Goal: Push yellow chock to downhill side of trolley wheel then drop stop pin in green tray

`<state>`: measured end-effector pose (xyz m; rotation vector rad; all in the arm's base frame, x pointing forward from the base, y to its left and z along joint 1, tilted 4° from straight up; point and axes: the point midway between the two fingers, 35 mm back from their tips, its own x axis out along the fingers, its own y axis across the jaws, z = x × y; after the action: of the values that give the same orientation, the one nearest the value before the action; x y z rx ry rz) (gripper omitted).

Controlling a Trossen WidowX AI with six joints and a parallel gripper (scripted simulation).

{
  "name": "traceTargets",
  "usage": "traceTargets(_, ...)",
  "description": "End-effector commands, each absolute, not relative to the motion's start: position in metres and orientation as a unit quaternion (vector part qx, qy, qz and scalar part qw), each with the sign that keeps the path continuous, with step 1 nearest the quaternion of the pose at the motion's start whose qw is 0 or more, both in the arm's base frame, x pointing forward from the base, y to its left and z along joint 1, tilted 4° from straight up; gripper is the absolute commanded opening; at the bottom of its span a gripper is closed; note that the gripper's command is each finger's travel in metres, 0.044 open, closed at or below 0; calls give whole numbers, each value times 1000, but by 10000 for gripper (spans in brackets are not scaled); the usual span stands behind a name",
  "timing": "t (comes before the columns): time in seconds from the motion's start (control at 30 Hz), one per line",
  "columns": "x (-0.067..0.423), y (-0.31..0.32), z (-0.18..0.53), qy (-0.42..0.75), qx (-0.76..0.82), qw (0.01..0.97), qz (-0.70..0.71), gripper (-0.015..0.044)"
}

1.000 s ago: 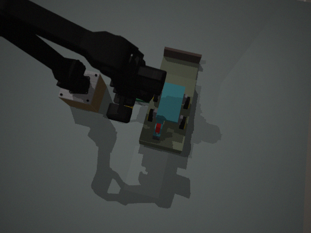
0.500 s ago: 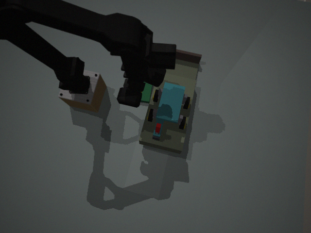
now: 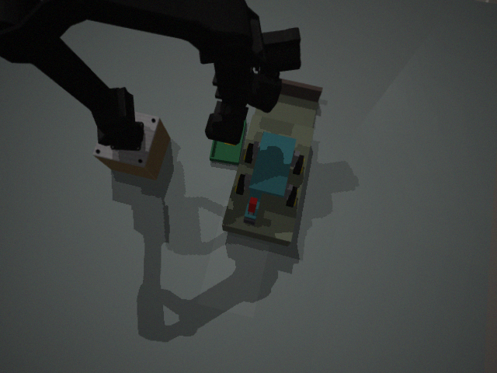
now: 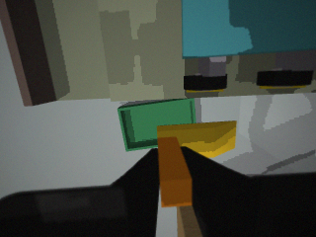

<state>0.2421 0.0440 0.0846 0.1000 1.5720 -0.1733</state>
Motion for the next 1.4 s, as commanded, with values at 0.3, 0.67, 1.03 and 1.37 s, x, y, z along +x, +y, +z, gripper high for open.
traceTargets(0.3,263,95,72,709,49,699,-77,0)
traceTargets(0.67,265,102,70,711,10,694,-115,0)
traceTargets(1.03,294,99,64,710,10,695,-115,0)
traceTargets(1.37,295,98,49,710,10,695,-115,0)
